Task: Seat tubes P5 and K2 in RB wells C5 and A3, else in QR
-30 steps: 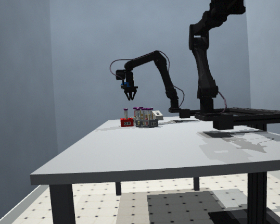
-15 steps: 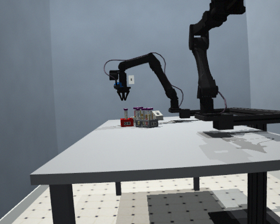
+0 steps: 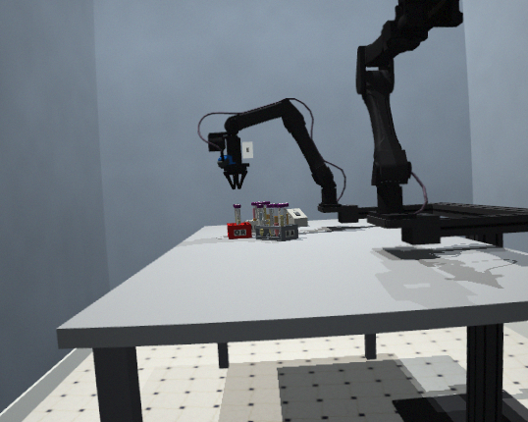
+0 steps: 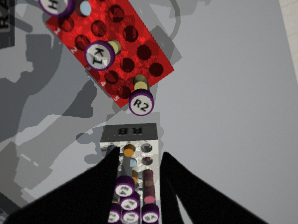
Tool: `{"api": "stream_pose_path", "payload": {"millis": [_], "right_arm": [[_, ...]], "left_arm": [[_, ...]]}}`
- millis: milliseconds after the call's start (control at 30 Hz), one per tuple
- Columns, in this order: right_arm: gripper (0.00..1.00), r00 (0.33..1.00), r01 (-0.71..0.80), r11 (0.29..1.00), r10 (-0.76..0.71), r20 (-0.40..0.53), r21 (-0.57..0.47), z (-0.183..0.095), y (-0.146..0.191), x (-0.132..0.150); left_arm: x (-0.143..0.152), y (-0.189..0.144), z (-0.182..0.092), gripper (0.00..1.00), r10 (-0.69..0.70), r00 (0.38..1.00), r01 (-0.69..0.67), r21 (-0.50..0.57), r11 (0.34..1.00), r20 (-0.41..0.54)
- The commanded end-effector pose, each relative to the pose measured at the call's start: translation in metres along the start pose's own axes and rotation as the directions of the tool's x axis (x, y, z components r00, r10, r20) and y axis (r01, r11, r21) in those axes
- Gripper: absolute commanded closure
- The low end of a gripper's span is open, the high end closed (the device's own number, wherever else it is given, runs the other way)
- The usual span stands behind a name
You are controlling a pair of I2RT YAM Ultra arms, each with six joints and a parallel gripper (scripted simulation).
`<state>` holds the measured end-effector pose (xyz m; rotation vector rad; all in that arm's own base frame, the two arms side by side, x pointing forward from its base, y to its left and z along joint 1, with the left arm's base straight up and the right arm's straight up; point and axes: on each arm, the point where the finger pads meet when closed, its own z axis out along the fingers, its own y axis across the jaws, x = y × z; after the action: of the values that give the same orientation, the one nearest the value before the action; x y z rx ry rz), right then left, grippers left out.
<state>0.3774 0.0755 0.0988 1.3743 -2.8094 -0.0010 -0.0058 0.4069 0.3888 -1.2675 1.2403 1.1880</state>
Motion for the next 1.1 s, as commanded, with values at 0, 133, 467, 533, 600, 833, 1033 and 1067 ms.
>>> {"api": "stream_pose_path", "payload": {"millis": [0,133,467,533,600,833,1033,1067], "right_arm": [[0.70,1.000,0.005,1.000,-0.005,0.027,0.011,0.000,0.005,-0.006],[0.70,1.000,0.005,1.000,-0.005,0.010,-0.003,0.016,0.006,-0.006],[0.70,1.000,0.005,1.000,-0.005,0.003,-0.009,0.033,0.005,-0.007],[0.70,1.000,0.006,1.000,-0.006,0.003,-0.009,0.037,0.005,-0.008],[0.70,1.000,0.006,1.000,-0.006,0.009,-0.004,0.038,0.005,-0.008],[0.70,0.999,0.007,1.000,-0.007,0.034,0.017,0.035,0.002,-0.013],[0.70,1.000,0.006,1.000,-0.006,0.003,-0.009,0.059,0.006,-0.009],[0.70,1.000,0.006,1.000,-0.006,0.003,-0.009,0.061,0.006,-0.009]], "left_arm": [[-0.026,0.002,-0.011,1.00,0.006,0.998,-0.006,0.000,1.000,0.059],[-0.026,0.002,-0.011,1.00,0.006,0.998,-0.006,0.000,1.000,0.059],[-0.026,0.002,-0.011,1.00,0.006,0.998,-0.006,0.000,1.000,0.059],[-0.026,0.002,-0.011,1.00,0.006,0.998,-0.006,0.000,1.000,0.059],[-0.026,0.002,-0.011,1.00,0.006,0.998,-0.006,0.000,1.000,0.059],[-0.026,0.002,-0.011,1.00,0.006,0.998,-0.006,0.000,1.000,0.059],[-0.026,0.002,-0.011,1.00,0.006,0.998,-0.006,0.000,1.000,0.059],[-0.026,0.002,-0.011,1.00,0.006,0.998,-0.006,0.000,1.000,0.059]]}}
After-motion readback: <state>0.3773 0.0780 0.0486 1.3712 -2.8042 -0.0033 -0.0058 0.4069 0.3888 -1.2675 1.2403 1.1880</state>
